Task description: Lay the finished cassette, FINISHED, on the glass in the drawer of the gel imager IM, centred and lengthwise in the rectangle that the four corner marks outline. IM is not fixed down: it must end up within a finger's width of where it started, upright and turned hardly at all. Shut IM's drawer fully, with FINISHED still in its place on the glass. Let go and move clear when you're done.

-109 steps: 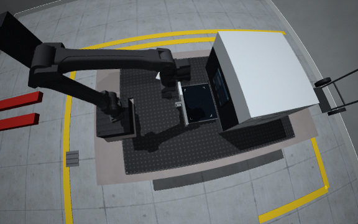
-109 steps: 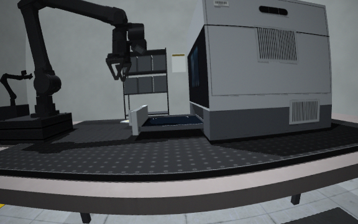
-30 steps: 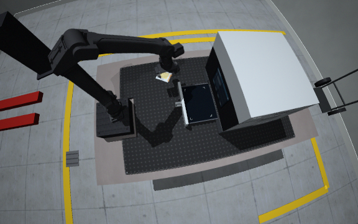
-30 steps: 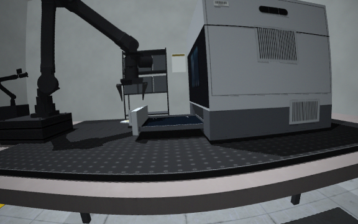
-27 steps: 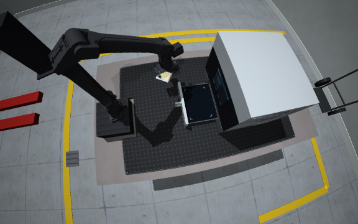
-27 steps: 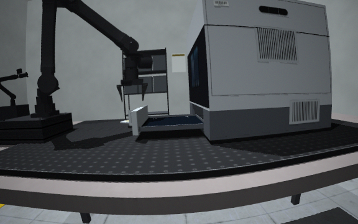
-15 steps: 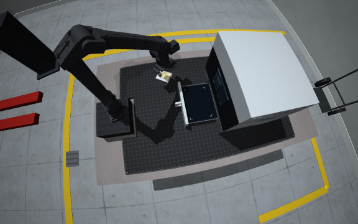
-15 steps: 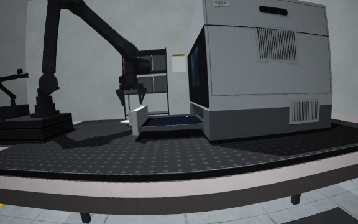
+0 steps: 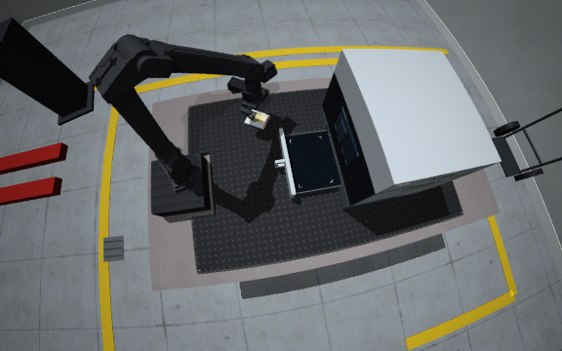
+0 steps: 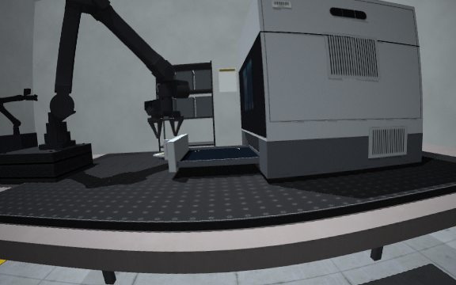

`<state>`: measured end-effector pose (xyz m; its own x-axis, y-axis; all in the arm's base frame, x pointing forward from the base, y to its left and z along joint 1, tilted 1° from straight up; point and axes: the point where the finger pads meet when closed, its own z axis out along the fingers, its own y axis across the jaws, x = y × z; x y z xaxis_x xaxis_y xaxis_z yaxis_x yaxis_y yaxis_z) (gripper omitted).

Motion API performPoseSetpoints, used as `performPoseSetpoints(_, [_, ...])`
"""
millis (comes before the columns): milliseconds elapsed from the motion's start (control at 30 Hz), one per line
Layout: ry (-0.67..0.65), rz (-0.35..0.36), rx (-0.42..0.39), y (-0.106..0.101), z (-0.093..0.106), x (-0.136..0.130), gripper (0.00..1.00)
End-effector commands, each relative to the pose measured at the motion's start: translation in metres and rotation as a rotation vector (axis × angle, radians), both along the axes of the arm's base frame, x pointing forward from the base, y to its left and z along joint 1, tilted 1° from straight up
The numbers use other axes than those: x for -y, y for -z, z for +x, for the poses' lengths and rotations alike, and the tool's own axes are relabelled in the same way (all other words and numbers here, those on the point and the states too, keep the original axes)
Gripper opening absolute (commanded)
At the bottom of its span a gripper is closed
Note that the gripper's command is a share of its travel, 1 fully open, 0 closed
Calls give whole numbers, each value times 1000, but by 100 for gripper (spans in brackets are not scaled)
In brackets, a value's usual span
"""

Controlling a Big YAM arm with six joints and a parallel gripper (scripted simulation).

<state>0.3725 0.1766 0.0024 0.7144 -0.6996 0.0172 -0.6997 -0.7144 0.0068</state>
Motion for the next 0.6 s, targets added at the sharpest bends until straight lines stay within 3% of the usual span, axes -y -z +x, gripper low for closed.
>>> performPoseSetpoints(0, [-37,22,48,-15,21,-3,100])
performPoseSetpoints(33, [-38,13,28,-10,13,-4,100])
performPoseSetpoints(400, [-38,13,28,-10,13,-4,100])
performPoseSetpoints(567, [-50,1,0,12,2,0,100])
